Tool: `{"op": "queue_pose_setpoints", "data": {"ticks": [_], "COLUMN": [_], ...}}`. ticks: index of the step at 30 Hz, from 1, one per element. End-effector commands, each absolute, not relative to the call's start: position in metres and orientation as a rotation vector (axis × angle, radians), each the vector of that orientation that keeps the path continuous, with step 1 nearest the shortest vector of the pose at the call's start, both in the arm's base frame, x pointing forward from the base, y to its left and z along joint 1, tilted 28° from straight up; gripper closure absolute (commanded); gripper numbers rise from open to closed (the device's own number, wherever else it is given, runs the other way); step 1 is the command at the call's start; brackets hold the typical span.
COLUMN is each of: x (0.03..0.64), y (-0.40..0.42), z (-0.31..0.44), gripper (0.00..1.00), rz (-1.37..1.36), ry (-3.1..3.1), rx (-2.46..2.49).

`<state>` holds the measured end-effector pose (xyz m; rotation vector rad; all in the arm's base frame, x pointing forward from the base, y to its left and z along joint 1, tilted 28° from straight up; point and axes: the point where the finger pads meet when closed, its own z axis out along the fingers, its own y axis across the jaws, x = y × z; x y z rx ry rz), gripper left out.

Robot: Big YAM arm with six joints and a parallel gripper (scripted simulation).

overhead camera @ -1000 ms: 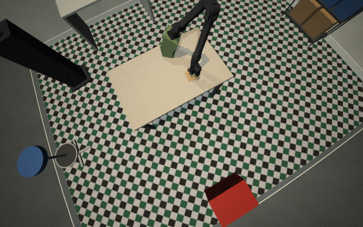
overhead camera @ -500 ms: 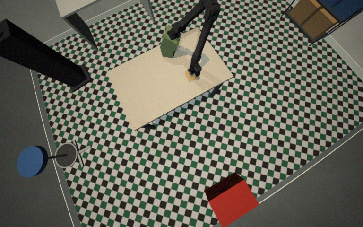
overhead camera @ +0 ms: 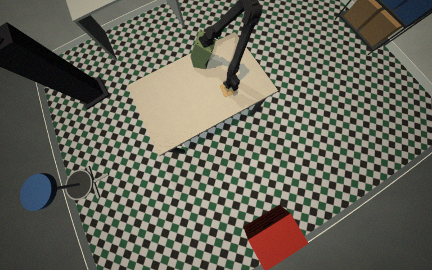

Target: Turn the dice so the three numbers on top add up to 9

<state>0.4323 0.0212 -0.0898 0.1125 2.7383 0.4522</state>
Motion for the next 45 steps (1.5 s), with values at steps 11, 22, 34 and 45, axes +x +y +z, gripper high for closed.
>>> {"op": "queue_pose_setpoints", "data": {"ticks": [11, 22, 34, 45], "x": [0.4395, 0.4395, 0.4388, 0.4388], "y": [0.0142, 0.0140, 0.0136, 0.0134], "z": [-0.0815, -0.0816, -0.0828, -0.0829], "gripper": [0.89, 0.89, 0.89, 0.89], "rz": [0.447, 0.447, 0.448, 0.448], "ry": [2.709, 2.709, 2.711, 2.711], "rx": [0.144, 0.144, 0.145, 0.146]}}
